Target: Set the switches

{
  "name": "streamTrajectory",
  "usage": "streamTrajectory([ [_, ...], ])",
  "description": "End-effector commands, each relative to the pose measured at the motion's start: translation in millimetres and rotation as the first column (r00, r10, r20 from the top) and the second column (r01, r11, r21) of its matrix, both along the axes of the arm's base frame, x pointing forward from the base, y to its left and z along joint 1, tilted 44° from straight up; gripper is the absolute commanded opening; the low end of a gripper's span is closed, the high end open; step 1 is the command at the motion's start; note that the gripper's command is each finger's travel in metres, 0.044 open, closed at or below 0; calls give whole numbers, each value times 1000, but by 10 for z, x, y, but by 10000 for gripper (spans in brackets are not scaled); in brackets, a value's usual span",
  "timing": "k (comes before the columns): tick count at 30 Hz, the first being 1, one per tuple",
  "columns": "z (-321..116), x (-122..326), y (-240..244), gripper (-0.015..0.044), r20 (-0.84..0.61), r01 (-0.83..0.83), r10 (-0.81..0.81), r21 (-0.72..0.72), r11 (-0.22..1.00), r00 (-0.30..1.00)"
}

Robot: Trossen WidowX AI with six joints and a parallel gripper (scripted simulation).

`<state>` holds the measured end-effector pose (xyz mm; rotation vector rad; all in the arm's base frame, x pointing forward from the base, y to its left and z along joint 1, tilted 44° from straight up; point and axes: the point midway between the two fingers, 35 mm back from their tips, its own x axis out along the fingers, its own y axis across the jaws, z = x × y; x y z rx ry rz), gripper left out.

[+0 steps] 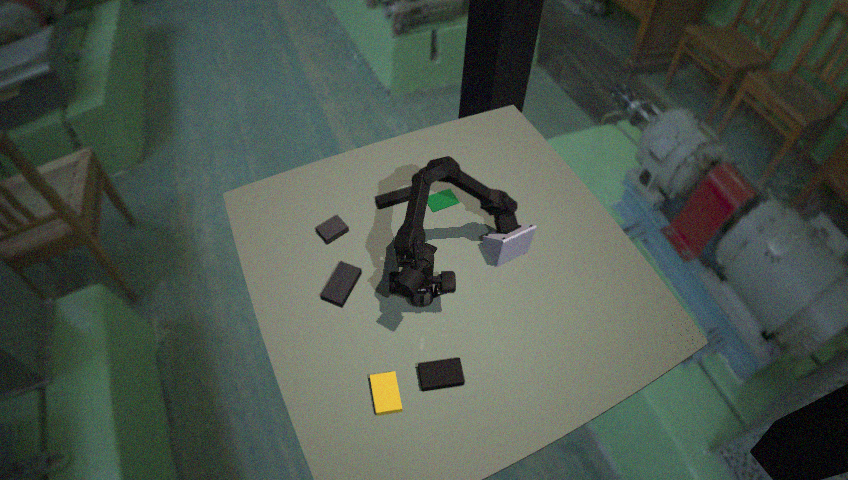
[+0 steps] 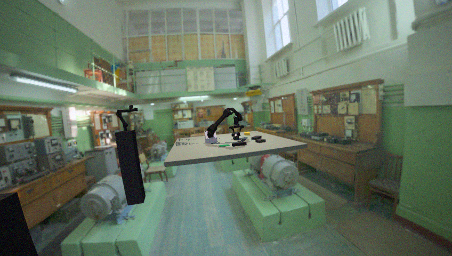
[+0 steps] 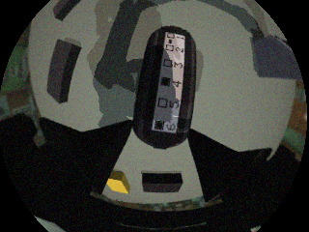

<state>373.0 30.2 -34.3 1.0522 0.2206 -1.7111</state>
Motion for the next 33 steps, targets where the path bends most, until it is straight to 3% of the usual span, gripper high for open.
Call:
streamTrajectory([
  [1, 64, -5, 11, 336, 8, 5, -5, 2, 1000, 1000],
  [33, 282, -80, 46, 336, 7, 5, -5, 2, 1000, 1000],
])
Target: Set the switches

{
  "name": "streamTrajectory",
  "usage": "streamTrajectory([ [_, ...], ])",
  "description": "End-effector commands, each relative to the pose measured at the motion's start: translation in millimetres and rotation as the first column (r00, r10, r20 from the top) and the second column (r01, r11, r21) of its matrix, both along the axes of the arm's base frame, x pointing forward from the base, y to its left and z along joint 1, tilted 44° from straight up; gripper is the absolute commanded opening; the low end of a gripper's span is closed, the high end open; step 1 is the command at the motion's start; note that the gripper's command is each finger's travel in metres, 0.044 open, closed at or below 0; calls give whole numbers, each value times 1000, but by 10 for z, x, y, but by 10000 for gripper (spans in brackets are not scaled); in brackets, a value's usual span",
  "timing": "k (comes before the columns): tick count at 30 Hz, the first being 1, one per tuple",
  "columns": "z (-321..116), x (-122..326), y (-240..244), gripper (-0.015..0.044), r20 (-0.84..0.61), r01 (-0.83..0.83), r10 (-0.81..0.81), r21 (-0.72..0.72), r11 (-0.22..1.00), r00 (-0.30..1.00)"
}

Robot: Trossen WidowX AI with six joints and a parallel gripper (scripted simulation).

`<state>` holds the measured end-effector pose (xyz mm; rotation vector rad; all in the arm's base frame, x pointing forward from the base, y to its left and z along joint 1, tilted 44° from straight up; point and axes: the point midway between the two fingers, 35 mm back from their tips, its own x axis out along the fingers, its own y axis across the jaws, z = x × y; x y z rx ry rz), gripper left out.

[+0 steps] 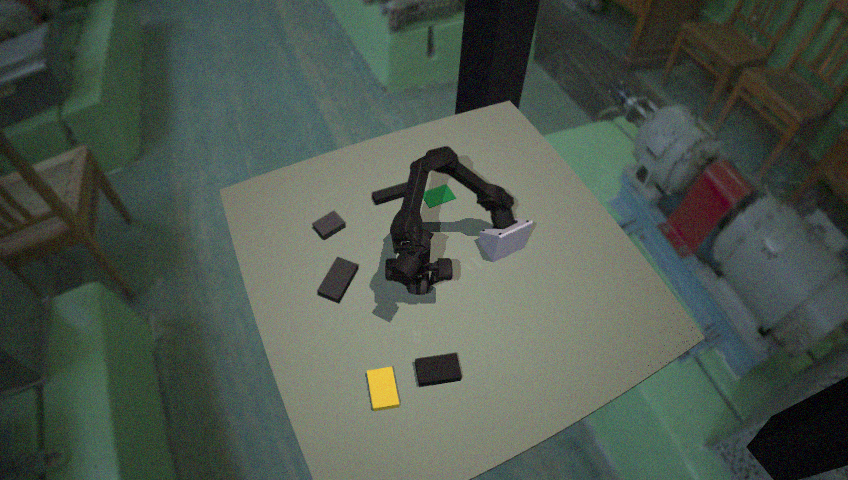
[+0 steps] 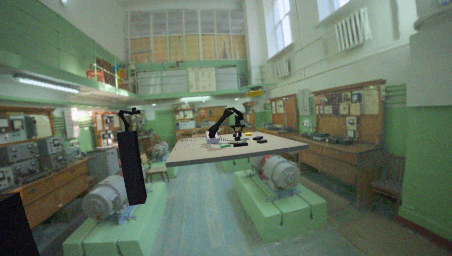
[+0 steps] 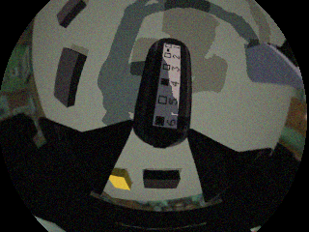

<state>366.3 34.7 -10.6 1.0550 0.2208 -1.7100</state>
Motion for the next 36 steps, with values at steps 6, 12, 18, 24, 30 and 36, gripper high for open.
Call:
streamTrajectory([
  [6, 88, -31, 10, 336, 5, 5, -5, 1, 1000, 1000],
  [12, 133, -48, 14, 336, 5, 5, -5, 1, 1000, 1000],
  [18, 178, -66, 15, 336, 5, 5, -5, 1, 1000, 1000],
  [24, 223, -85, 15, 336, 4, 5, -5, 1, 1000, 1000],
  [30, 267, -104, 13, 336, 4, 5, -5, 1, 1000, 1000],
  [36, 311, -124, 10, 336, 4, 5, -5, 1, 1000, 1000],
])
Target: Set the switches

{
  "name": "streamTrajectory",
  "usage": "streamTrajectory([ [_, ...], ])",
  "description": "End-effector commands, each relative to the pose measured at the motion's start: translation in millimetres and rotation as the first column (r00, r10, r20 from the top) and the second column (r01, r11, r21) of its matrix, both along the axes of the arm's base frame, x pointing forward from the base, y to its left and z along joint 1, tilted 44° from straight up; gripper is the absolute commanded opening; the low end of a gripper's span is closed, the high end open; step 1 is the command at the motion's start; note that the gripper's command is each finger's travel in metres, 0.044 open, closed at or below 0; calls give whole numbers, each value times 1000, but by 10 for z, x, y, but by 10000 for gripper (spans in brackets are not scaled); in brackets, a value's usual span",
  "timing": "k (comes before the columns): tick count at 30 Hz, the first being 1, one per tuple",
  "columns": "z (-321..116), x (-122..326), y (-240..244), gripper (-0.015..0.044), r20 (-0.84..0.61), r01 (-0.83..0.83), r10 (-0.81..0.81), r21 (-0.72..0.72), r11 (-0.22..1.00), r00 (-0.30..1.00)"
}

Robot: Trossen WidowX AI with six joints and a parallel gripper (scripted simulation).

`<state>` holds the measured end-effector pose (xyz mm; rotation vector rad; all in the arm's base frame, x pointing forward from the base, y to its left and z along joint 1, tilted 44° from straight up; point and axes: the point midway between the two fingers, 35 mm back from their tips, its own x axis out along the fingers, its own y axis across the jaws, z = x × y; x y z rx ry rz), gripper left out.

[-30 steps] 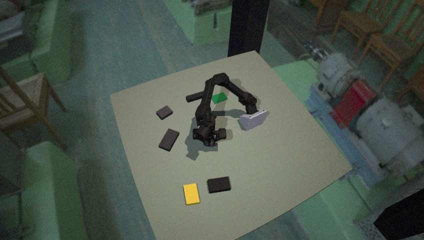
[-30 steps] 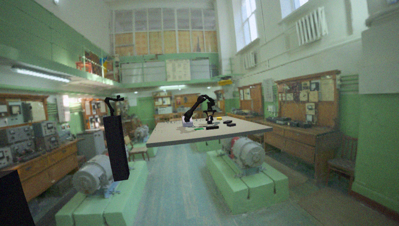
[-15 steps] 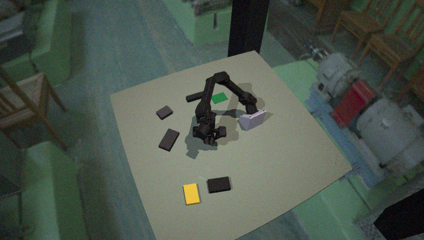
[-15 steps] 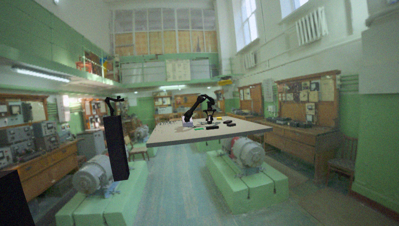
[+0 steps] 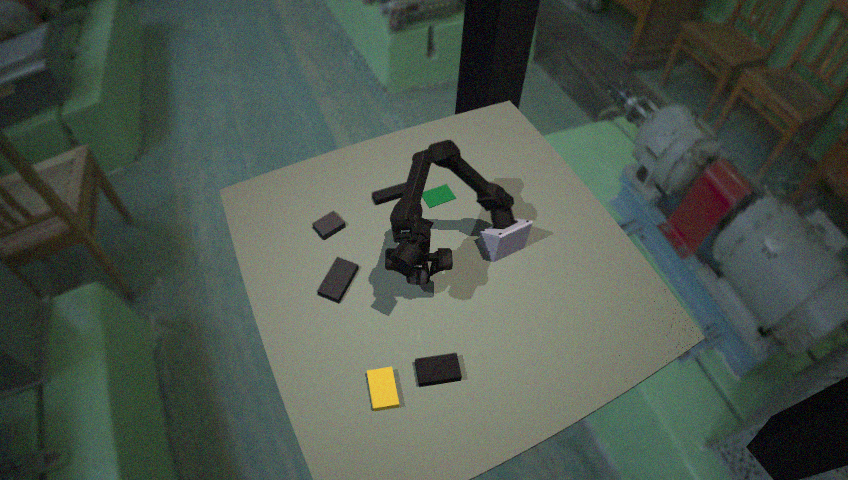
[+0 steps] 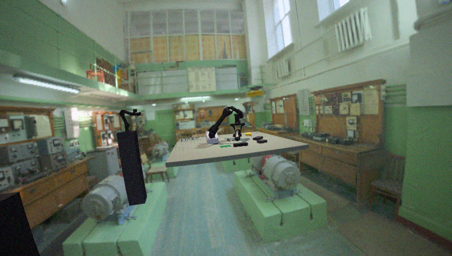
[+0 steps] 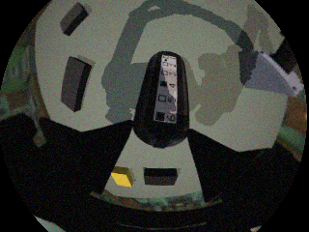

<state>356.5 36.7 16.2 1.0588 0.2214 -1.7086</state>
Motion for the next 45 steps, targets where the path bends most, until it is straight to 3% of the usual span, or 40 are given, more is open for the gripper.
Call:
streamTrajectory([
  [1, 50, -29, -11, 336, 1, 5, -5, -2, 1000, 1000],
  [45, 355, -192, -87, 336, 0, 5, -5, -3, 1000, 1000],
])
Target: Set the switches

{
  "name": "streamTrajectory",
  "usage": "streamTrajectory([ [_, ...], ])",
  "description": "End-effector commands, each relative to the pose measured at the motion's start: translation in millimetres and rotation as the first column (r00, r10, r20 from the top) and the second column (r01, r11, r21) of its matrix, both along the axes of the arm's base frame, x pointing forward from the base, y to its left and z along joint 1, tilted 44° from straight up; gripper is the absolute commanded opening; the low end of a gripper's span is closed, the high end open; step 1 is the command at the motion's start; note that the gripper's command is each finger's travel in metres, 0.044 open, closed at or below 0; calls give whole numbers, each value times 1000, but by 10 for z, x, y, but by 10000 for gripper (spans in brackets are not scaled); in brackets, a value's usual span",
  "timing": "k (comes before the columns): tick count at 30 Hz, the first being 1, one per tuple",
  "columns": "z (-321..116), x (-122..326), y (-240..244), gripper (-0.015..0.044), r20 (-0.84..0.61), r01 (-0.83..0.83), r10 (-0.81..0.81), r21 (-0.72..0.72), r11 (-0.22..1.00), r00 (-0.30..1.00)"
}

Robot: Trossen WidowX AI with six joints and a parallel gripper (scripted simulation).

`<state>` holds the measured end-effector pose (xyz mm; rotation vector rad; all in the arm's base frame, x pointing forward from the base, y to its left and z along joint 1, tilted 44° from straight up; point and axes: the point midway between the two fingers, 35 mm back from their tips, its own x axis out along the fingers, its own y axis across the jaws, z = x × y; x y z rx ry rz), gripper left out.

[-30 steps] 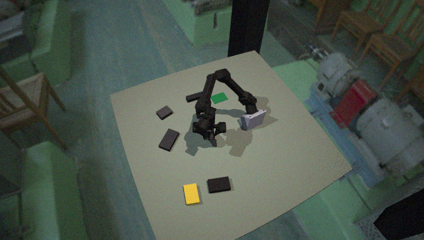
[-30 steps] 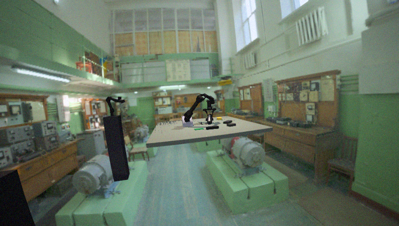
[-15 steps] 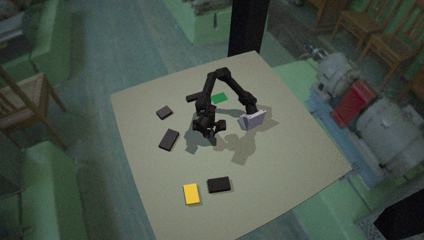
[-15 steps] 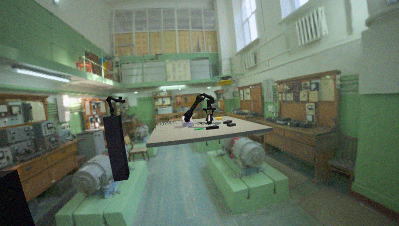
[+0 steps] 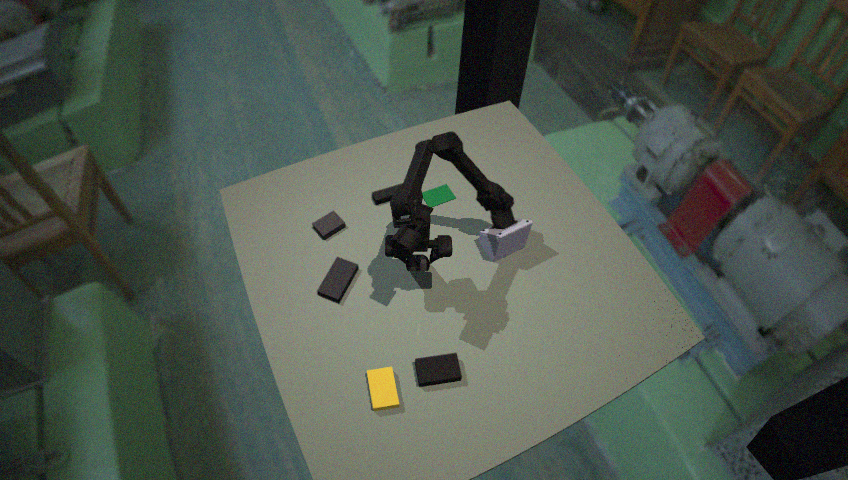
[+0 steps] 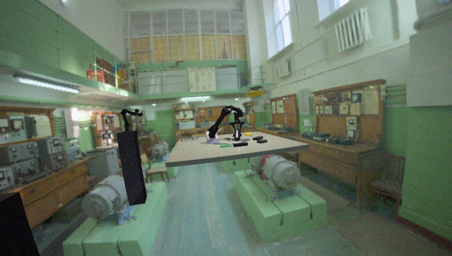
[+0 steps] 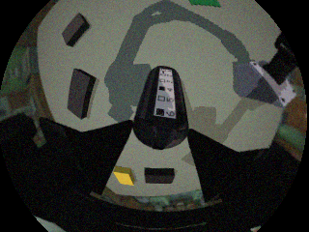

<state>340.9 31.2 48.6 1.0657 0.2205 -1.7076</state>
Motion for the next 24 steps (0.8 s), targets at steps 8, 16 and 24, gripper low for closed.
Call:
streamTrajectory([
  [8, 82, -68, -55, 336, -5, 3, -3, -6, 1000, 1000],
  [16, 131, -101, -80, 336, -6, 3, -3, -6, 1000, 1000],
  [24, 179, -134, -108, 336, -6, 3, -3, -7, 1000, 1000],
])
